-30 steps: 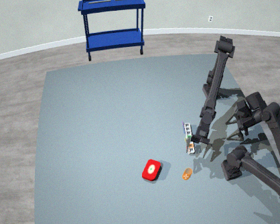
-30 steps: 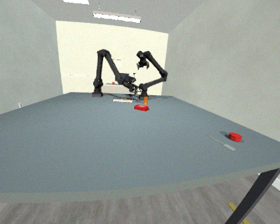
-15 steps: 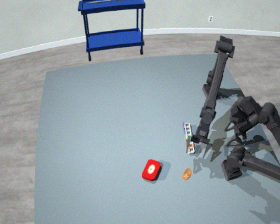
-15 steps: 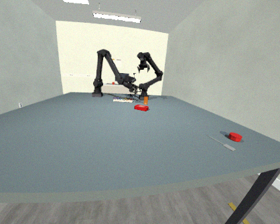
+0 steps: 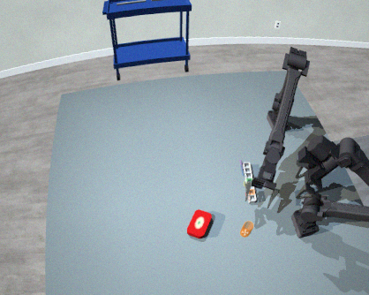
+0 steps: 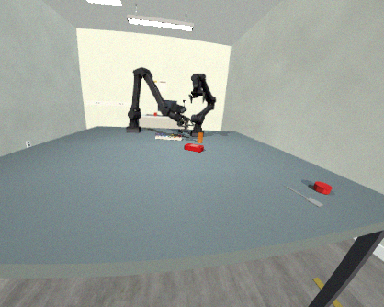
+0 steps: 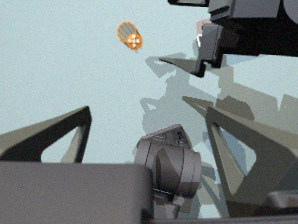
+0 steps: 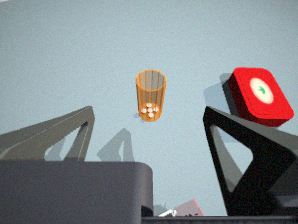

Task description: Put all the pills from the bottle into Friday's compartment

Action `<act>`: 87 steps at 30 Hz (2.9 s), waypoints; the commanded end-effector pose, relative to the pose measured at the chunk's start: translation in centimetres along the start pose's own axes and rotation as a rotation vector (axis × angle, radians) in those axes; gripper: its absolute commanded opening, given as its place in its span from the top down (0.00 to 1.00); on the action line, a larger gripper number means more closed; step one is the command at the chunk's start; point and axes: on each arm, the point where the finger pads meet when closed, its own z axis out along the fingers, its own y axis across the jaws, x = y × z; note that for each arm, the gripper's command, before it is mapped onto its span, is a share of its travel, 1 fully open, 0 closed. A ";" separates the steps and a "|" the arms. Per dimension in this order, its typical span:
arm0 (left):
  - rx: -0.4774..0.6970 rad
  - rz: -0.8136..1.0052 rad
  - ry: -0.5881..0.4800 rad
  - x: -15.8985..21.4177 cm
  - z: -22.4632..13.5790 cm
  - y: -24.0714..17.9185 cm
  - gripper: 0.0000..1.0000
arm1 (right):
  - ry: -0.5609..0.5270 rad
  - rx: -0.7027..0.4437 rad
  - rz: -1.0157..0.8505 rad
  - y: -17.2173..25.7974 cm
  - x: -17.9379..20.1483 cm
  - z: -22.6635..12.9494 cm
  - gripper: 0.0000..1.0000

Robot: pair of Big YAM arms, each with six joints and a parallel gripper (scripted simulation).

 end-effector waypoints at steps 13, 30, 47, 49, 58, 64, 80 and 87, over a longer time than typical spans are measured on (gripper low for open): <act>0.114 0.031 0.038 0.3 2.4 0.8 0.00 | -0.090 0.008 0.012 -0.3 -4.9 0.9 0.00; 0.202 -0.003 -0.038 0.5 4.1 1.9 0.00 | -0.090 0.008 0.012 -0.3 -4.9 0.9 0.00; 0.205 -0.053 -0.230 0.0 5.2 4.6 0.00 | -0.090 0.008 0.012 -0.3 -4.9 0.9 0.00; 0.201 -0.058 -0.257 0.1 5.4 4.9 0.00 | -0.090 0.008 0.012 -0.3 -4.9 0.9 0.00; 0.150 -0.050 -0.377 0.4 5.7 6.6 0.00 | -0.090 0.008 0.012 -0.3 -4.9 0.9 0.00; 0.083 -0.053 -0.397 -2.0 3.6 9.2 0.00 | -0.090 0.008 0.012 -0.3 -4.9 0.9 0.00; -0.114 -0.061 -0.450 -10.8 2.4 18.1 0.00 | -0.090 0.008 0.012 -0.3 -4.9 0.9 0.00; -0.182 -0.075 -0.525 -15.5 1.6 20.6 0.00 | -0.090 0.008 0.012 -0.3 -4.9 0.9 0.00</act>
